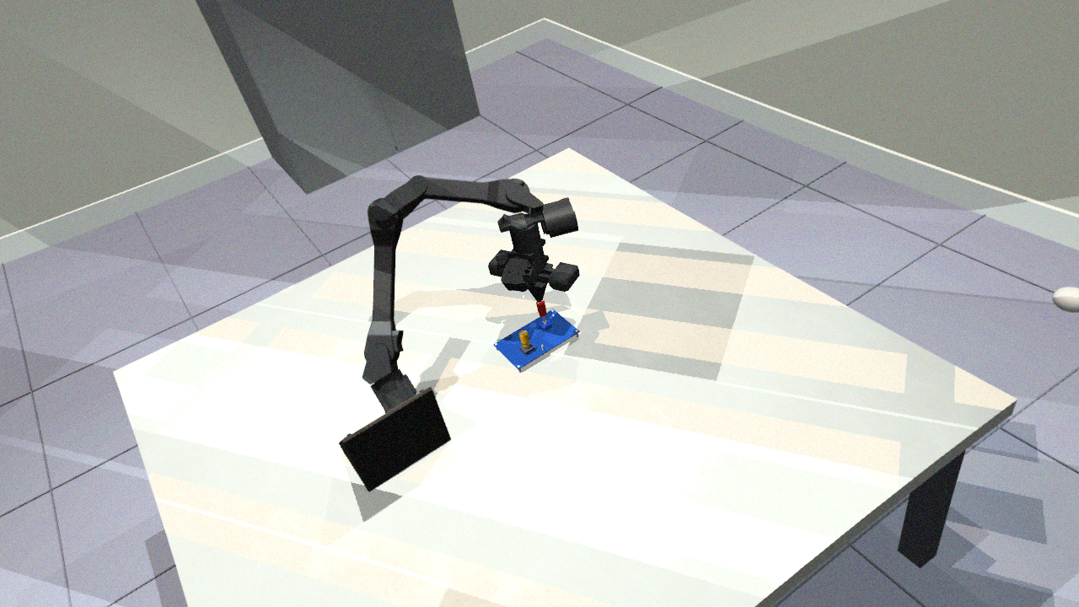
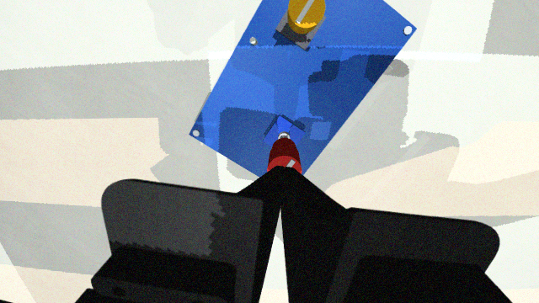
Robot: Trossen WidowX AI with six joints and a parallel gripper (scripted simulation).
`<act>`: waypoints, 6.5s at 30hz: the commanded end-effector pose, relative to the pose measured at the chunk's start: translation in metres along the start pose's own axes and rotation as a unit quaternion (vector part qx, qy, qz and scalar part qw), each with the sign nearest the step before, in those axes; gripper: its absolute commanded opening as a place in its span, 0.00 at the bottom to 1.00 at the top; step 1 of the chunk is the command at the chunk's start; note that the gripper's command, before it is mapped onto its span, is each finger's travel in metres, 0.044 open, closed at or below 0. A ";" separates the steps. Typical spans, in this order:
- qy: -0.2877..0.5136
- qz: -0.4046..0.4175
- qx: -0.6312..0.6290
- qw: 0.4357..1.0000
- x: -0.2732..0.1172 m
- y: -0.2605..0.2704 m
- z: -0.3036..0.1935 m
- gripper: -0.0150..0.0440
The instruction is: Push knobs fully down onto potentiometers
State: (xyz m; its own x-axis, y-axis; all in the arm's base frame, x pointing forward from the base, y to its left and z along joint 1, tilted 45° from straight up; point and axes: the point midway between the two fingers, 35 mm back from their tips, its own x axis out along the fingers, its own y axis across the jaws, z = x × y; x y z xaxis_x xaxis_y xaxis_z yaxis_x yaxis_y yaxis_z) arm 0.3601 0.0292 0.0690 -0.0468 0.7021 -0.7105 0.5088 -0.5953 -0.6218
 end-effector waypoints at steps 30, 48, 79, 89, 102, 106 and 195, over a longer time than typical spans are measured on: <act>0.002 -0.002 0.002 1.000 0.005 -0.001 -0.001 0.25; 0.002 -0.002 0.001 1.000 0.013 -0.001 -0.001 0.25; 0.003 -0.002 0.001 1.000 0.028 -0.001 -0.001 0.25; 0.003 -0.002 0.001 1.000 0.031 -0.001 -0.001 0.25; 0.003 -0.002 0.001 1.000 0.037 -0.001 -0.001 0.25; 0.003 -0.002 0.001 1.000 0.041 -0.001 -0.001 0.25; 0.003 -0.003 0.001 1.000 0.052 -0.001 -0.001 0.25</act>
State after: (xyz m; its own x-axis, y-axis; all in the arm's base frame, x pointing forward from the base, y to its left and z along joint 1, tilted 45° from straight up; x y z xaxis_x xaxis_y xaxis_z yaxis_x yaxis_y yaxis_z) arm 0.3568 0.0503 0.0436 -0.0155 0.7001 -0.7138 0.4858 -0.6187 -0.6174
